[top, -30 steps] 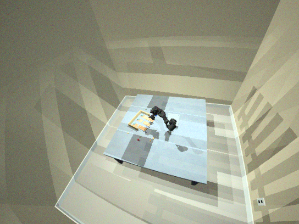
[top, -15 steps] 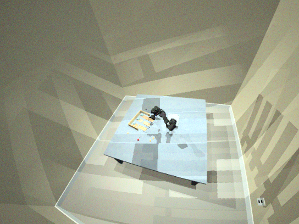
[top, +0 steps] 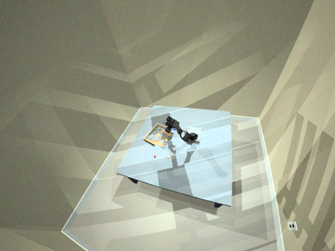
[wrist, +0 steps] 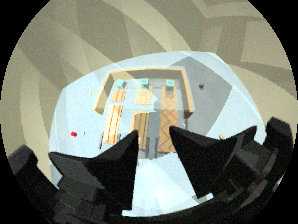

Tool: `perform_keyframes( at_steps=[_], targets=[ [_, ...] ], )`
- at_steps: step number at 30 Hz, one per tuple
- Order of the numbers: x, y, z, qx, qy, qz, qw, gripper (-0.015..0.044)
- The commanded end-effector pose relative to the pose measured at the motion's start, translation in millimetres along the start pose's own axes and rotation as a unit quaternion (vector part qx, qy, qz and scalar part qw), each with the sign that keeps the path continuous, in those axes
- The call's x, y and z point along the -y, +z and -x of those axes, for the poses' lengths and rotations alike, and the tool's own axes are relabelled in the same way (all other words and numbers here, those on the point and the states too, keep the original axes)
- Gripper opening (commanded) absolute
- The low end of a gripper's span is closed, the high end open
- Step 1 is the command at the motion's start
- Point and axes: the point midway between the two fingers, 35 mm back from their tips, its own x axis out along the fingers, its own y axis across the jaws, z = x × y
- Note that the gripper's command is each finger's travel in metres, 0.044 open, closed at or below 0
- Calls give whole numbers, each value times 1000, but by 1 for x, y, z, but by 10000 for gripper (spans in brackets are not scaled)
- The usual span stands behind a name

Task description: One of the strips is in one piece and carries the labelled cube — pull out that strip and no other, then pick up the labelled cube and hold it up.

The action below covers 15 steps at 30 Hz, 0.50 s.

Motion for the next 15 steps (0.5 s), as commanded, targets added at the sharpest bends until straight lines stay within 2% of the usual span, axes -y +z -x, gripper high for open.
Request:
perform_keyframes(
  at_steps=[1,4,5,10,15],
  targets=[
    [14,-5,-26,-93,-28,-31,995,85],
    [22,-13,-44,-169,-47,-51,983,6],
    [24,-16,-49,-195,-52,-57,978,0],
    [32,-36,-69,-318,-74,-79,942,0],
    [34,-39,-72,-340,-77,-82,934,0]
  ],
)
